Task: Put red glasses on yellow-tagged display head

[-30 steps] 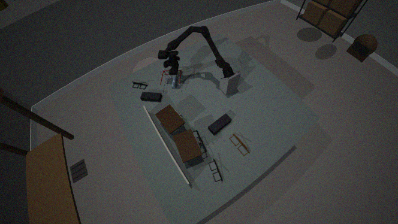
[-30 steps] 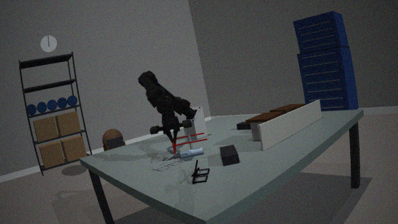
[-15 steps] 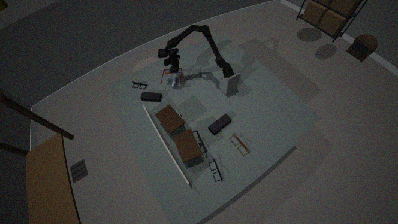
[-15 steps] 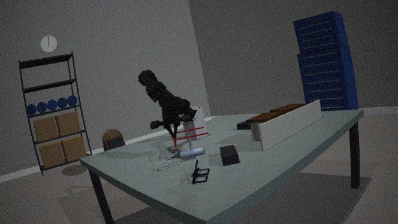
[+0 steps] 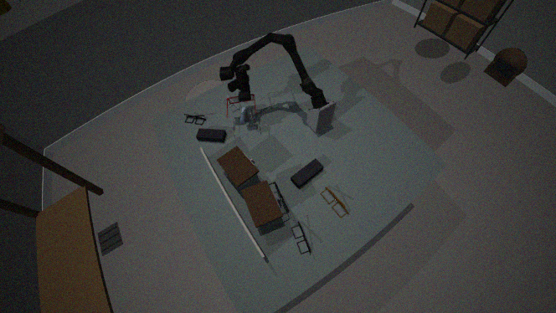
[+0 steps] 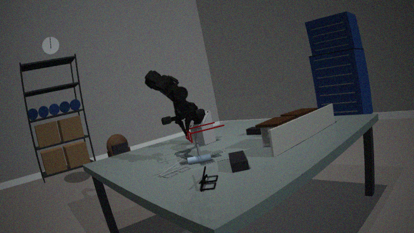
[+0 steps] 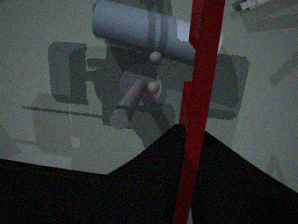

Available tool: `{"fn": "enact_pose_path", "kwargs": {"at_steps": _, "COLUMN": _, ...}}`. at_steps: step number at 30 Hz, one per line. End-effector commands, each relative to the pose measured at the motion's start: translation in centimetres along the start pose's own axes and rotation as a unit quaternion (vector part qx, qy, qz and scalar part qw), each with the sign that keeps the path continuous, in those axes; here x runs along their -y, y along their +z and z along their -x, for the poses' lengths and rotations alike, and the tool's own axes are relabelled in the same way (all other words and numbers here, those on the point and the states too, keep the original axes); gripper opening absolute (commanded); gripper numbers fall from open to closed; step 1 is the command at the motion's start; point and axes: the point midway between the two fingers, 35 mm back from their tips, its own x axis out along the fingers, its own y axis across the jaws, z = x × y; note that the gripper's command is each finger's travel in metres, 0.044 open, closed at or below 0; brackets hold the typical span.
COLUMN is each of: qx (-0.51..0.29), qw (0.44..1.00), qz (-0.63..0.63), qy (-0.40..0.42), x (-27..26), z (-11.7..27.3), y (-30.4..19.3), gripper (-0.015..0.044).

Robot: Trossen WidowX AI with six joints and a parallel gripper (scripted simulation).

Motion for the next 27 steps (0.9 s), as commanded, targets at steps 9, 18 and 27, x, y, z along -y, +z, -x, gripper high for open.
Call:
{"fn": "enact_pose_path", "kwargs": {"at_steps": 9, "qx": -0.011, "qw": 0.973, "qz": 0.232, "qy": 0.017, "x": -9.0, "z": -0.7, "y": -2.0, "gripper": 0.0000}}
{"fn": "enact_pose_path", "kwargs": {"at_steps": 18, "qx": -0.011, "qw": 0.916, "qz": 0.401, "qy": 0.019, "x": -14.9, "z": -0.7, "y": -4.8, "gripper": 0.0000}}
{"fn": "enact_pose_path", "kwargs": {"at_steps": 27, "qx": -0.010, "qw": 0.830, "qz": 0.557, "qy": 0.009, "x": -19.6, "z": -0.6, "y": -8.5, "gripper": 0.0000}}
